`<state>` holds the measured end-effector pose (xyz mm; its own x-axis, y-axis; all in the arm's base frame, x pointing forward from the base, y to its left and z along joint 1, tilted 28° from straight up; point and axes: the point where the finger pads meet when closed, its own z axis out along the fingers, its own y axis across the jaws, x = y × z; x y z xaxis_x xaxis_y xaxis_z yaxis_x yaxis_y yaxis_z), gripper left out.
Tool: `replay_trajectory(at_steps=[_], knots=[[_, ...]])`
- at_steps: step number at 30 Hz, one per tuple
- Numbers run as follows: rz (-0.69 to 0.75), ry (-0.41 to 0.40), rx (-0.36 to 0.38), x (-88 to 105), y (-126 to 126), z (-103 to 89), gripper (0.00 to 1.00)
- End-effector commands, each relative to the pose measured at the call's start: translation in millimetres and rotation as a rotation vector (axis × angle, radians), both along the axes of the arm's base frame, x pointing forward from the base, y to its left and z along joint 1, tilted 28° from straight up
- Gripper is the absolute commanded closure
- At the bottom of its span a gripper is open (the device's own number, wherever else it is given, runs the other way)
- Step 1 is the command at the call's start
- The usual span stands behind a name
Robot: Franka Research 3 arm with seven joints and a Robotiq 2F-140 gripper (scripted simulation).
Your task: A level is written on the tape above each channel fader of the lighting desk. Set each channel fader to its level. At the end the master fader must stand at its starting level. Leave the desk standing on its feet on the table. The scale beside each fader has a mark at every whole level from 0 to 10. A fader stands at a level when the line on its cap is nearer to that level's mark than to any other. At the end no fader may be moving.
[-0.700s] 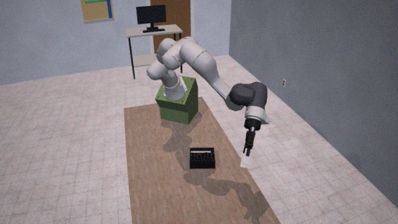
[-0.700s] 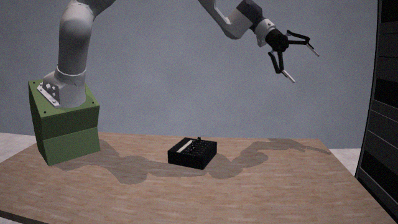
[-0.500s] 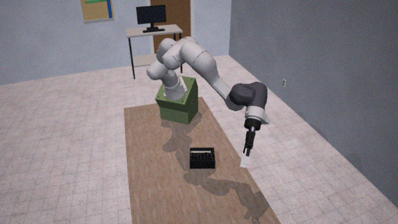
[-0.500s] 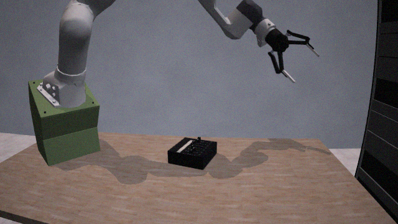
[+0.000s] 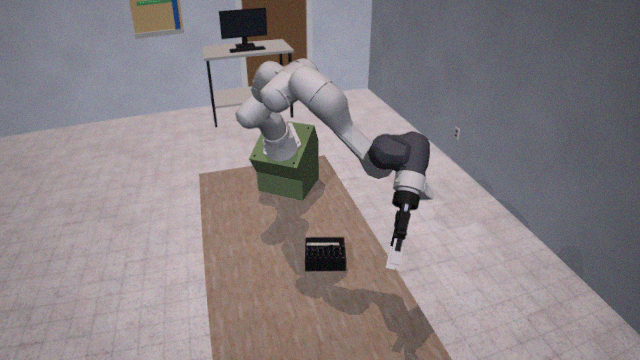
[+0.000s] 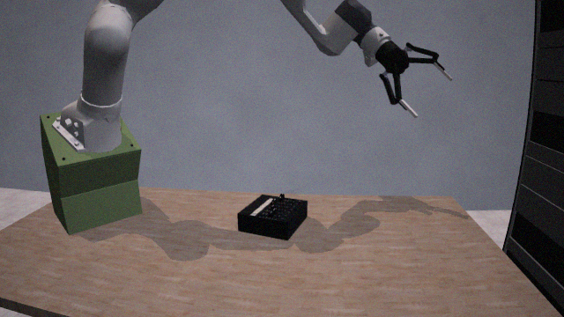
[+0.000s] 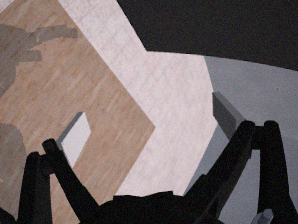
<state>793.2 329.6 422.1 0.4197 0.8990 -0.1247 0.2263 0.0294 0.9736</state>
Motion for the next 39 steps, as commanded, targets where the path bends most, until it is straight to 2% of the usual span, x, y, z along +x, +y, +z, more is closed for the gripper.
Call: replay_trajectory(at_steps=[1, 4, 7, 8, 13, 14, 19, 20, 25, 26, 32, 33, 39], knots=[[-0.011, -0.007, 0.063, -2.6, -4.7, -7.9, 0.0], [-0.048, -0.021, 0.227, -12.1, -18.9, -31.9, 0.0], [-0.048, -0.021, 0.227, -12.1, -18.9, -31.9, 0.0], [-0.071, -0.028, 0.307, -17.5, -25.9, -43.5, 0.0], [-0.071, -0.028, 0.307, -17.5, -25.9, -43.5, 0.0], [-0.101, -0.037, 0.399, -24.5, -34.2, -56.8, 0.0], [-0.101, -0.037, 0.399, -24.5, -34.2, -56.8, 0.0], [-0.138, -0.047, 0.501, -33.1, -43.5, -71.6, 0.0], [-0.138, -0.047, 0.501, -33.1, -43.5, -71.6, 0.0], [-0.185, -0.06, 0.613, -43.5, -53.7, -87.7, 0.0], [-0.185, -0.06, 0.613, -43.5, -53.7, -87.7, 0.0], [-0.241, -0.075, 0.732, -55.8, -64.7, -104.8, 0.0], [-0.241, -0.075, 0.732, -55.8, -64.7, -104.8, 0.0]])
